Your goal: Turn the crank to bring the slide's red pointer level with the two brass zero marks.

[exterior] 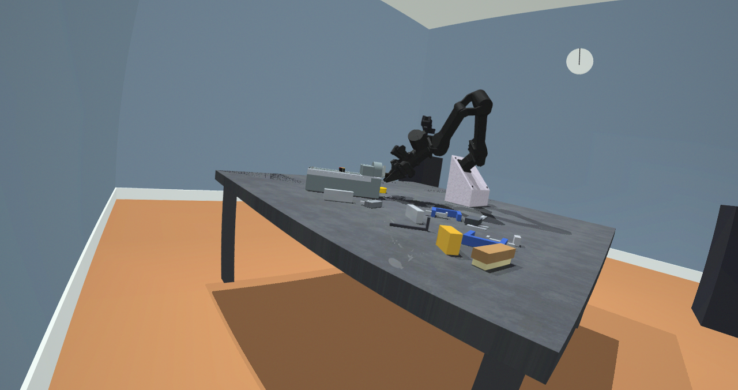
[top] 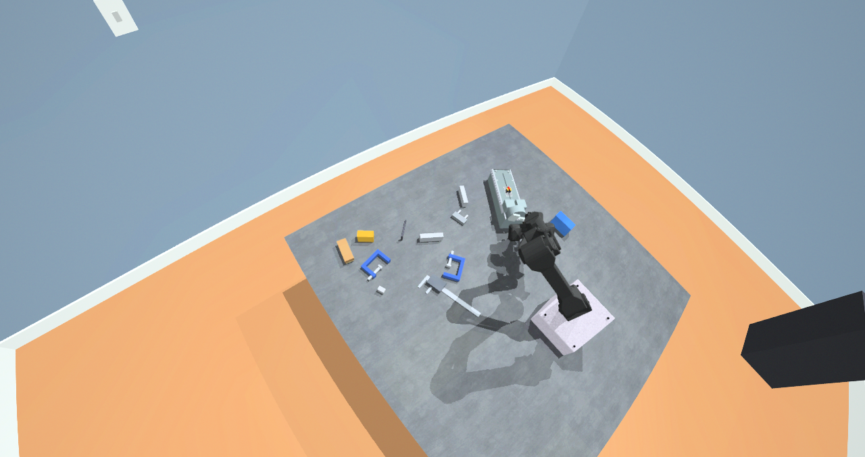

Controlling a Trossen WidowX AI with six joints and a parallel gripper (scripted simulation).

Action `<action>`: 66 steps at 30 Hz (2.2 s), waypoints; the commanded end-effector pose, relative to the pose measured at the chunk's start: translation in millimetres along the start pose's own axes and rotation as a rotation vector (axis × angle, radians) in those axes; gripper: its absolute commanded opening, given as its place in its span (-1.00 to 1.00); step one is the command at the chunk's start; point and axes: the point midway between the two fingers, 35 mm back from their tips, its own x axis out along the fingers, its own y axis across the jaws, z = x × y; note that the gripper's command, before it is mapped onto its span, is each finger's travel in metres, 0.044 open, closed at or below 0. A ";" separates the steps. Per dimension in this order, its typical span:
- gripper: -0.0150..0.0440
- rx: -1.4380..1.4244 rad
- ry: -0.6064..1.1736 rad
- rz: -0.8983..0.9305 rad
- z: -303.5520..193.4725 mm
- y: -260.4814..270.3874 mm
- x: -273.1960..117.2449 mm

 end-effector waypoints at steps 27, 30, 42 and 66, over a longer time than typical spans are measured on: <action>-0.49 0.005 0.000 -0.003 -13.6 9.7 13.3; -0.49 0.005 0.000 -0.002 -14.8 11.9 14.4; -0.49 0.005 0.000 -0.002 -17.1 20.9 17.1; -0.49 0.005 0.001 -0.002 -16.8 28.8 17.3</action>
